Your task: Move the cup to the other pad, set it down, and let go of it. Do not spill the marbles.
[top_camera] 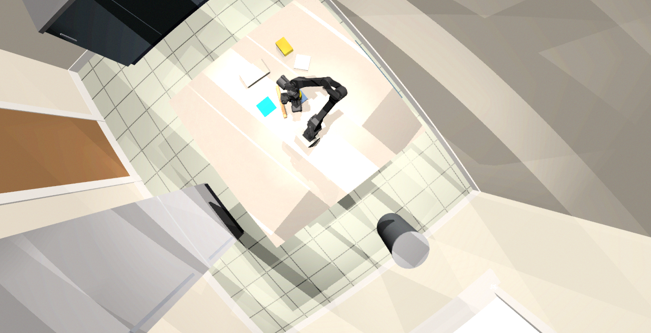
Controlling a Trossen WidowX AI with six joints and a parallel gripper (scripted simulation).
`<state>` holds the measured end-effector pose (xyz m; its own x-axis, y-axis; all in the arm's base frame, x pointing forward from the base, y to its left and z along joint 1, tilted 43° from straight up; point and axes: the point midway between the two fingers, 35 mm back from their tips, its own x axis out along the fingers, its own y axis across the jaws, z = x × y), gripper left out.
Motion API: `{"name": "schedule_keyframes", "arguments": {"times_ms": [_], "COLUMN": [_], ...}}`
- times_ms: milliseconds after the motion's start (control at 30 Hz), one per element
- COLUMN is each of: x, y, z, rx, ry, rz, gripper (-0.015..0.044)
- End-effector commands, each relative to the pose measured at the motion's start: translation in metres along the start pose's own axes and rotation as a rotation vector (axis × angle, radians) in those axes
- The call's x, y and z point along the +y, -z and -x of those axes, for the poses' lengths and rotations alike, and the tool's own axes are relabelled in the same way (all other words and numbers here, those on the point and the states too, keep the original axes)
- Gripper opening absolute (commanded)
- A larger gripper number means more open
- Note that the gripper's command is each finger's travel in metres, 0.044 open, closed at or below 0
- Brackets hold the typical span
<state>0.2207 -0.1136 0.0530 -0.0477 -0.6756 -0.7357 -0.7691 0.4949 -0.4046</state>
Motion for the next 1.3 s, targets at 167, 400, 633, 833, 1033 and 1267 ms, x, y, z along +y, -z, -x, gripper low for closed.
{"name": "schedule_keyframes", "arguments": {"times_ms": [167,400,633,833,1033,1267], "x": [0.001,0.001,0.001,0.001,0.000,0.000], "y": [0.000,0.000,0.000,0.000,0.000,-0.001], "z": [-0.001,-0.001,-0.001,-0.001,0.004,0.025], "rx": [0.001,0.001,0.001,0.001,0.001,0.001], "ry": [-0.001,-0.001,-0.001,-0.001,-0.002,-0.004], "rz": [0.001,0.001,0.001,0.001,0.002,0.004], "gripper": [0.0147,0.0100,0.0053,0.0013,0.0000,0.0000]}}
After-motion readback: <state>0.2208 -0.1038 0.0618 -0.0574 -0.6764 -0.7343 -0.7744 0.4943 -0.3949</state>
